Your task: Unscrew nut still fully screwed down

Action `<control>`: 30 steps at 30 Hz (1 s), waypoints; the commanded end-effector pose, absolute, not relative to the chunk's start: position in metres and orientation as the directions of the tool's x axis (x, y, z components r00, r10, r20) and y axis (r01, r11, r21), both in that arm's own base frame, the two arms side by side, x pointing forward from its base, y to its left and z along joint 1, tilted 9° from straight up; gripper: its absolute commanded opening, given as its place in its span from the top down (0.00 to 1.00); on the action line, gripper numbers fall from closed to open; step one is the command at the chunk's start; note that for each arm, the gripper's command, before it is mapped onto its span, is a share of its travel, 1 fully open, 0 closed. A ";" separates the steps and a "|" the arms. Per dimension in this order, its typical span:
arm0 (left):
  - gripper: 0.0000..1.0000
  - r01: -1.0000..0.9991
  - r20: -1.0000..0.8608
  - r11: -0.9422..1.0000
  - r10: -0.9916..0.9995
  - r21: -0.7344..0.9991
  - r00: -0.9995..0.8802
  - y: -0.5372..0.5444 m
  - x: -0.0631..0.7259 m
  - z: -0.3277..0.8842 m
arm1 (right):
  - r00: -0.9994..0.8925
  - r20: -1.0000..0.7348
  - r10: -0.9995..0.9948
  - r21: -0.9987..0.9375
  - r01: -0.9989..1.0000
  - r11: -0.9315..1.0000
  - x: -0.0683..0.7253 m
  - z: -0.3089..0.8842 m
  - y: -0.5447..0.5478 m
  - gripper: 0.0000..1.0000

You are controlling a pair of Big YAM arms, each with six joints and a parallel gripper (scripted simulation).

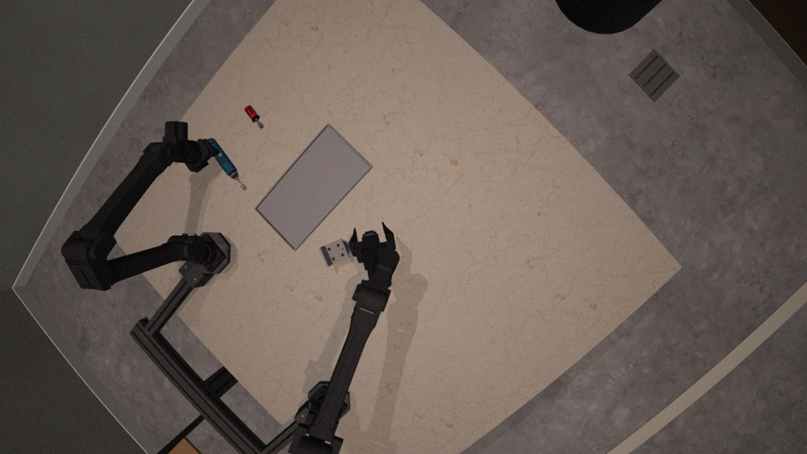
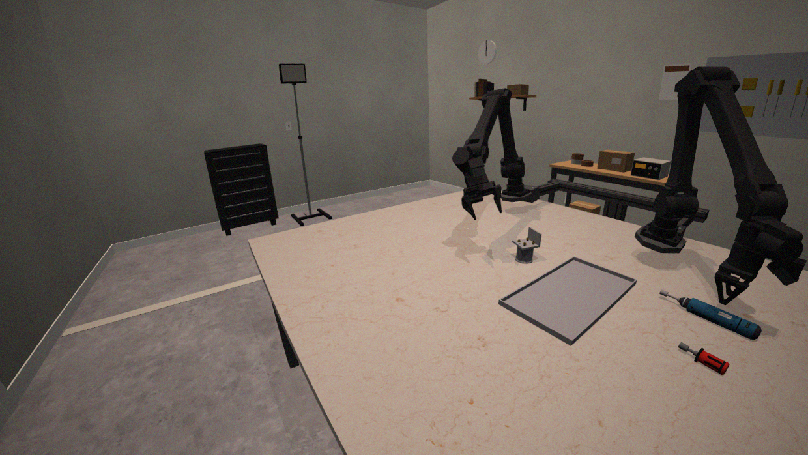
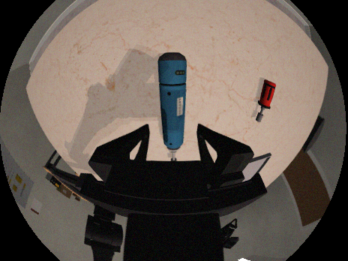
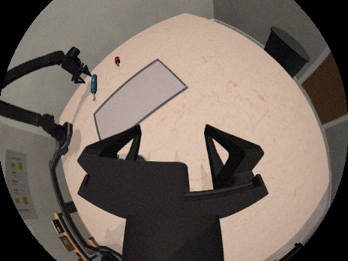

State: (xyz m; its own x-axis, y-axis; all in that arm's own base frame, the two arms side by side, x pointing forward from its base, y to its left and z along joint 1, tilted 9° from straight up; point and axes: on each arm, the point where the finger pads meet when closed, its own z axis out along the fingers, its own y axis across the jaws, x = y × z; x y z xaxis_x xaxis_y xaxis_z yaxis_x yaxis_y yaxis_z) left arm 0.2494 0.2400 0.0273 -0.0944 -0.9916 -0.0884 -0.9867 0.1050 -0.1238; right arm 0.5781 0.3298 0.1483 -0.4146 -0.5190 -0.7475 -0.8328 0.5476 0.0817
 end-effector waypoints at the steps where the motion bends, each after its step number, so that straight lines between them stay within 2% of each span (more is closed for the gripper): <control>1: 0.35 -0.982 -0.113 0.125 -0.988 -0.142 -0.109 0.247 0.258 0.037 | -0.300 -0.802 -0.517 0.006 -0.869 0.494 0.577 0.168 0.323 0.14; 8: 0.35 -0.982 -0.113 0.125 -0.988 -0.142 -0.109 0.247 0.258 0.037 | -0.222 -0.838 -0.498 -0.035 -0.889 0.456 0.583 0.193 0.330 0.14; 9: 0.35 -0.982 -0.113 0.125 -0.988 -0.142 -0.109 0.247 0.258 0.037 | -0.248 -0.822 -0.513 -0.001 -0.900 0.437 0.561 0.162 0.323 0.14; 20: 0.35 -0.982 -0.113 0.125 -0.988 -0.142 -0.109 0.247 0.258 0.037 | -0.049 -0.889 -0.455 -0.061 -0.973 0.224 0.493 0.147 0.319 0.14; 25: 0.35 -0.982 -0.113 0.125 -0.988 -0.142 -0.109 0.247 0.258 0.037 | -0.004 -0.899 -0.439 -0.105 -0.969 0.225 0.510 0.171 0.325 0.14; 30: 0.35 -0.982 -0.113 0.125 -0.988 -0.142 -0.109 0.247 0.258 0.037 | 0.044 -0.913 -0.405 -0.106 -0.985 0.133 0.458 0.142 0.313 0.14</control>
